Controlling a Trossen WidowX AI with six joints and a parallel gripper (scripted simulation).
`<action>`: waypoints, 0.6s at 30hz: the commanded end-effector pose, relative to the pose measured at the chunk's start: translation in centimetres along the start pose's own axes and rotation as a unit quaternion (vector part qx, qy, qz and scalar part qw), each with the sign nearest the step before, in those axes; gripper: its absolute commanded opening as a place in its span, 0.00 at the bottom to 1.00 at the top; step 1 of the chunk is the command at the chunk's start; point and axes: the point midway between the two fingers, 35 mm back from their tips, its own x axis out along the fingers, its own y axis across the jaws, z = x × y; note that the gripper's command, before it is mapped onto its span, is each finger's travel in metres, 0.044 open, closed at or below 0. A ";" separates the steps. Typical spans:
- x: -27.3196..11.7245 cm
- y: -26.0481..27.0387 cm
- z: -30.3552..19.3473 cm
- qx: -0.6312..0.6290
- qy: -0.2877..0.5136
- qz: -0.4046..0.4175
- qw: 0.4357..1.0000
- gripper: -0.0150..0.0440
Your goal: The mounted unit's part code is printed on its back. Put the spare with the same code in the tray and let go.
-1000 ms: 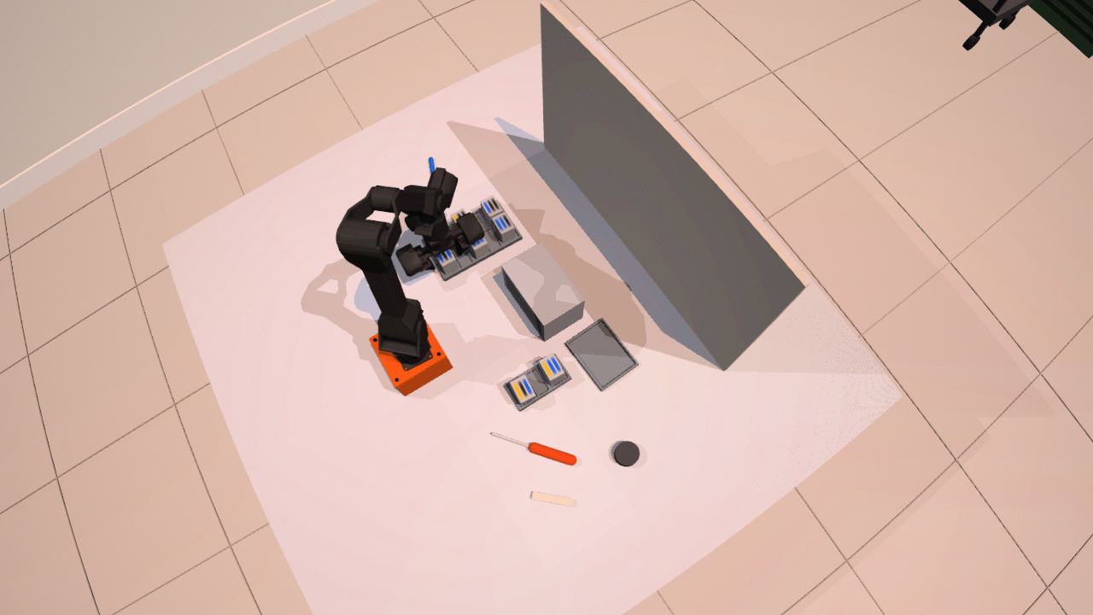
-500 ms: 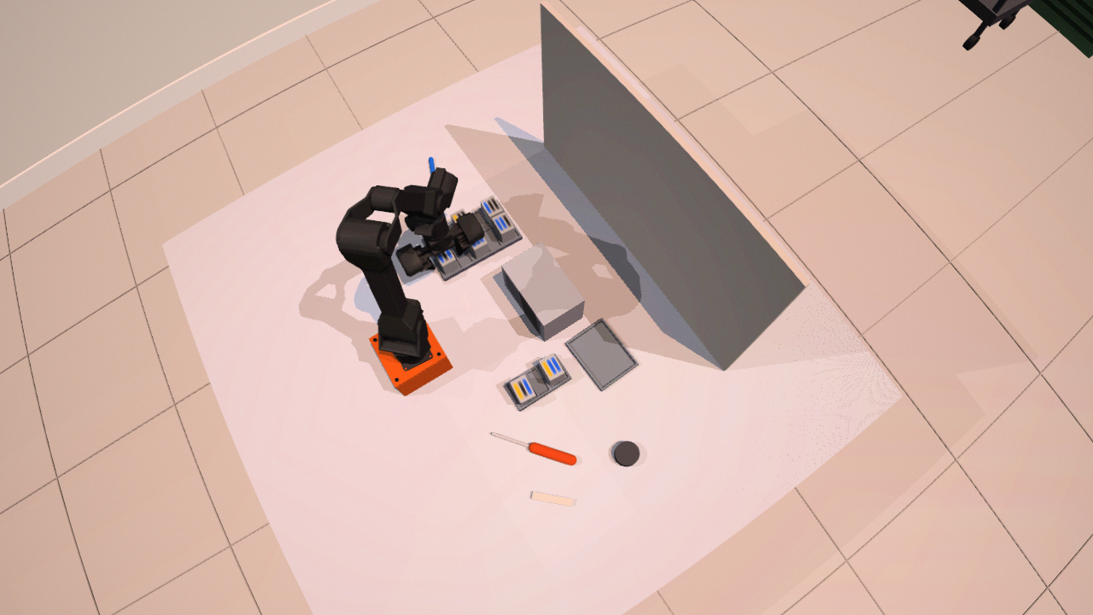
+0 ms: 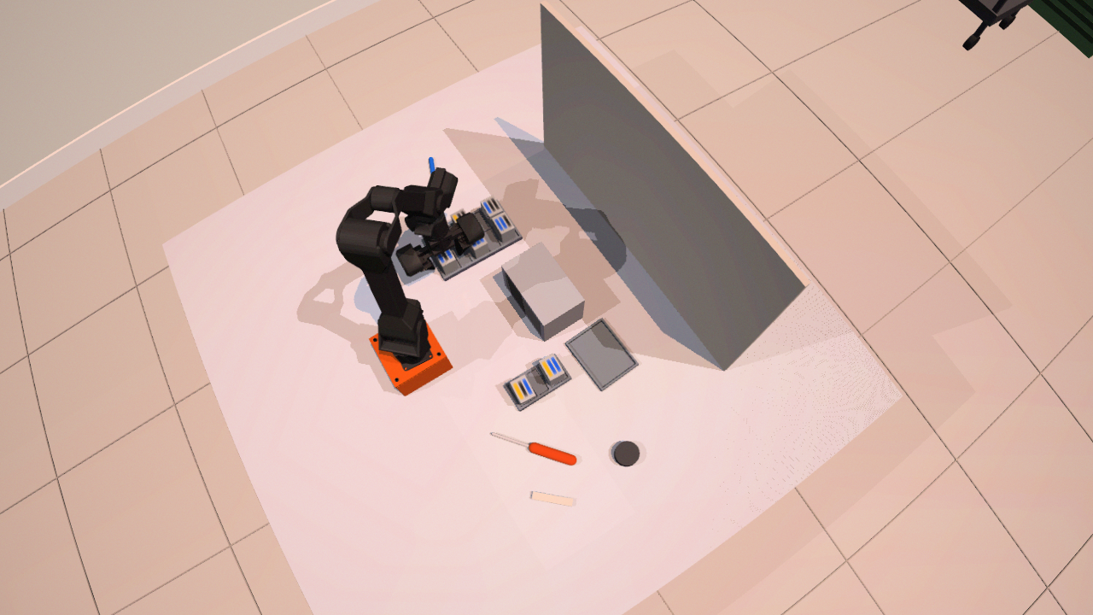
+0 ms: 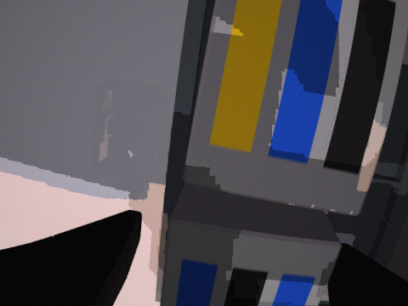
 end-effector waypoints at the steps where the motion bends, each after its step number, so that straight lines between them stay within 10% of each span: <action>1: 0.1 0.1 -0.1 -0.002 0.002 0.001 1.000 0.76; 18: 0.0 0.0 0.0 0.000 0.000 0.000 1.000 0.72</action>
